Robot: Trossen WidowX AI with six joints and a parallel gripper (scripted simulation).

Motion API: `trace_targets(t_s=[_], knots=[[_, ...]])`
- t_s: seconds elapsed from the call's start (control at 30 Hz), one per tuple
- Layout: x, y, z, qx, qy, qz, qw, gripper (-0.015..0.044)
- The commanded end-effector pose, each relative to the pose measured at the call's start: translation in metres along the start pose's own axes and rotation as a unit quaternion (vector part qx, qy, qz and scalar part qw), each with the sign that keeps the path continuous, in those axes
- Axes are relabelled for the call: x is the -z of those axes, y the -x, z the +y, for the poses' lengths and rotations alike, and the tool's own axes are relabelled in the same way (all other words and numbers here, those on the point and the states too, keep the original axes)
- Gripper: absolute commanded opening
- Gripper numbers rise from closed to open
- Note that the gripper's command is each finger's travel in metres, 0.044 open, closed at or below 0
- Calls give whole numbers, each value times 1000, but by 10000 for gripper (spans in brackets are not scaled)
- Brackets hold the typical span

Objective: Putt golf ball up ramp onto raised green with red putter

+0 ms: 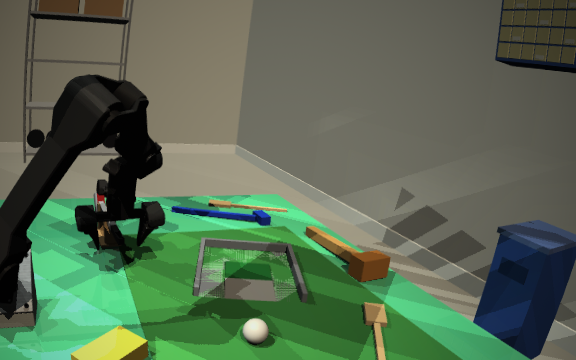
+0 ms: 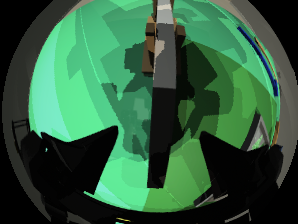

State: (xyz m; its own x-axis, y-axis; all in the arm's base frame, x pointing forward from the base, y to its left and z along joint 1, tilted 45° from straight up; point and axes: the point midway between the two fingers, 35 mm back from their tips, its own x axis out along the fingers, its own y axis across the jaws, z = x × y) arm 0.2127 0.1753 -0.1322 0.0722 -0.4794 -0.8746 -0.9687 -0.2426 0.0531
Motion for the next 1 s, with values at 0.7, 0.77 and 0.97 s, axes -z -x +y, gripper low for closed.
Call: trace_targets(t_s=[0.7, 0.77, 0.97], knots=[[0, 0, 0, 0, 0, 0, 1000, 19], [-1, 3, 0, 0, 0, 0, 1000, 0], [-11, 31, -3, 0, 0, -2, 1000, 0]])
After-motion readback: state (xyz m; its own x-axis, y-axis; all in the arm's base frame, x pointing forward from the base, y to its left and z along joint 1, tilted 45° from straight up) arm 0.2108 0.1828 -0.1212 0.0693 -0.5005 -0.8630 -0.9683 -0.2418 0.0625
